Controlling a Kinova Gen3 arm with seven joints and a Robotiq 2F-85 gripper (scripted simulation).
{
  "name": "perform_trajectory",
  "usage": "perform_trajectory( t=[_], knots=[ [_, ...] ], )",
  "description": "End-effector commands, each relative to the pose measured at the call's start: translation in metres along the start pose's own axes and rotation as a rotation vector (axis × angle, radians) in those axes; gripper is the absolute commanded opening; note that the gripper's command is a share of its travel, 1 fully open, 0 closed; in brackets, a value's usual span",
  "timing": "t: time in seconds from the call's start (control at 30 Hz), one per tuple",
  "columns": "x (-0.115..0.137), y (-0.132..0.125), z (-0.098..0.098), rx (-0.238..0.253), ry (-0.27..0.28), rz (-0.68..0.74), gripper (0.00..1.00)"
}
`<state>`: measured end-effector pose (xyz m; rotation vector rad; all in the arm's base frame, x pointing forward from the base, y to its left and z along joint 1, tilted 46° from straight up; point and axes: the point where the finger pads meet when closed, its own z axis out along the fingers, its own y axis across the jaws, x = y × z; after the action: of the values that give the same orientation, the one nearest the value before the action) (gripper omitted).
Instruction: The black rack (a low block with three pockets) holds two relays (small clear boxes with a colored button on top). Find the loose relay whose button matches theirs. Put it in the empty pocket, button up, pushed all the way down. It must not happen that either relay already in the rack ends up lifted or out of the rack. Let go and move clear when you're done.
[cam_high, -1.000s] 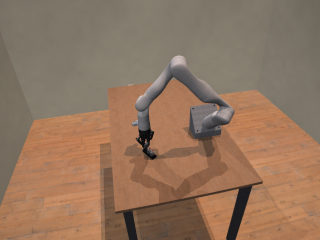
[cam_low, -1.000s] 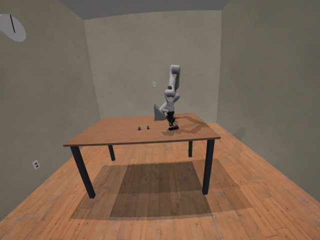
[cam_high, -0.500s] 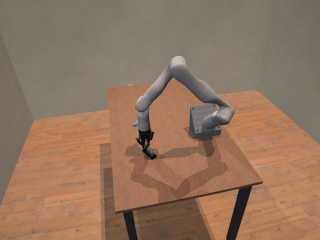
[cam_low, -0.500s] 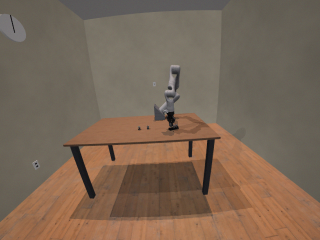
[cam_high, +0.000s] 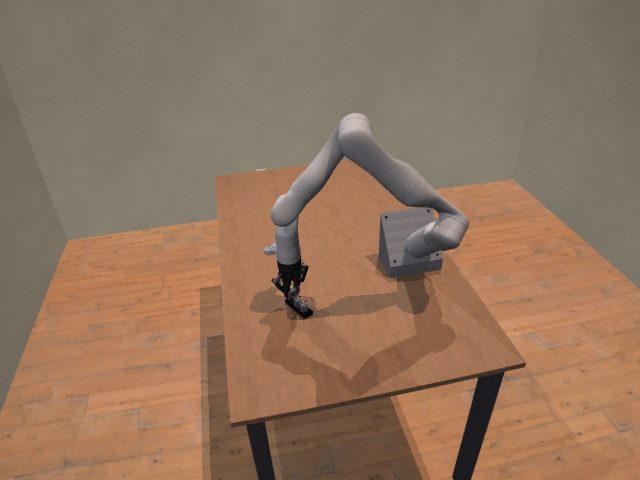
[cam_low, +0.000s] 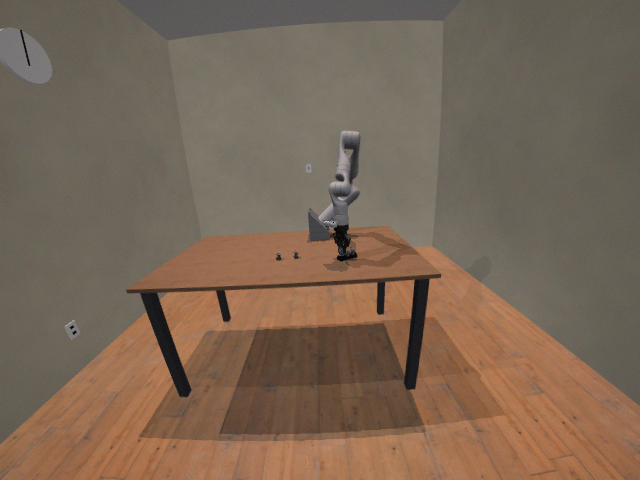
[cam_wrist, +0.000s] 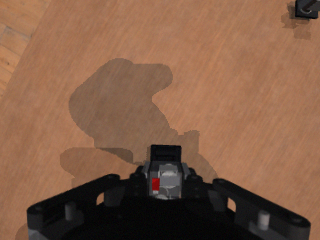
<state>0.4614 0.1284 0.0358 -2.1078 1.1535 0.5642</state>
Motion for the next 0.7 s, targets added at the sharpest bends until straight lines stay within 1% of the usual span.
perform_trajectory(
  t=[0.0, 0.67],
  knots=[
    [0.0001, -0.0001, 0.0009, 0.0, 0.0, 0.0, 0.0],
    [0.0001, -0.0001, 0.0028, 0.0, 0.0, 0.0, 0.0]
  ],
)
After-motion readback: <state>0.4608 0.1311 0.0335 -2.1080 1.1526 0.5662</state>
